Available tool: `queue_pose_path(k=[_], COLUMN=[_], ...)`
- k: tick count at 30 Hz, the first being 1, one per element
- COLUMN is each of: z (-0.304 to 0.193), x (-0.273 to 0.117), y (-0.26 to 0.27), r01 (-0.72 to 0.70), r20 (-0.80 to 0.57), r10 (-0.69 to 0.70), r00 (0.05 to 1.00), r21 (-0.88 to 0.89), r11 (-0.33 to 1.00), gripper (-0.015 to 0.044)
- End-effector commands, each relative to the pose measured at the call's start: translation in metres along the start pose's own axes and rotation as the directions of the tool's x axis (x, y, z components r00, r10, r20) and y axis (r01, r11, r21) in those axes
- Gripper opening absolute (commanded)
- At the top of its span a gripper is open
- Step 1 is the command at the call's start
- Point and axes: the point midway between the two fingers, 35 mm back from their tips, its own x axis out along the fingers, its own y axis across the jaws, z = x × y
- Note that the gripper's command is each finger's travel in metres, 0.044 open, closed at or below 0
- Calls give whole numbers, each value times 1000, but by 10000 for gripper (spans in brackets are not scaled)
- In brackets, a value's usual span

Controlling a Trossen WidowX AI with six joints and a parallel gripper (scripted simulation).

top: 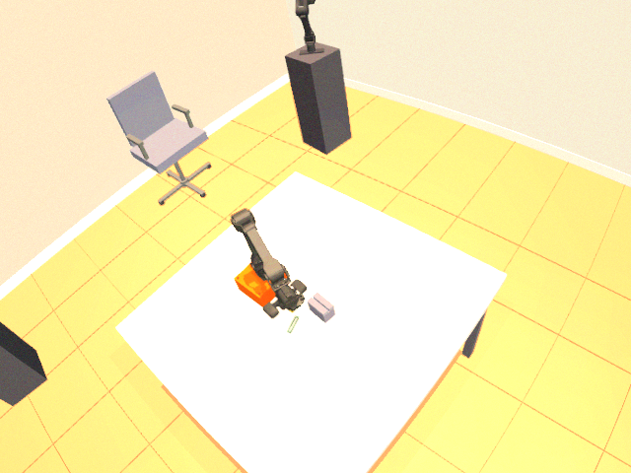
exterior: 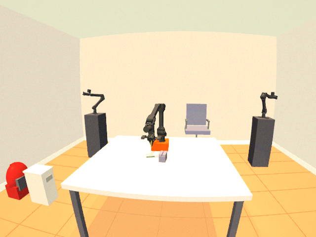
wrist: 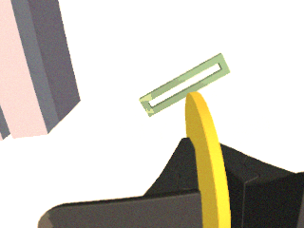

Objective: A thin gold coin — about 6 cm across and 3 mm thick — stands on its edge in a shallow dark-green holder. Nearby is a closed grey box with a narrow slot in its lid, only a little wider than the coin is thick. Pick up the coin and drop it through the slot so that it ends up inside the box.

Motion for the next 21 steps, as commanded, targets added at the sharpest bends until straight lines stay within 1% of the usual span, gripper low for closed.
queue_pose_path(k=[1,21], z=[6,31], x=[-1,-3], y=[6,48], r01=[1,-8], r20=[1,8], r10=[-1,8], r00=[1000,1000], r21=[0,6], r11=[1000,1000], gripper=[0,0])
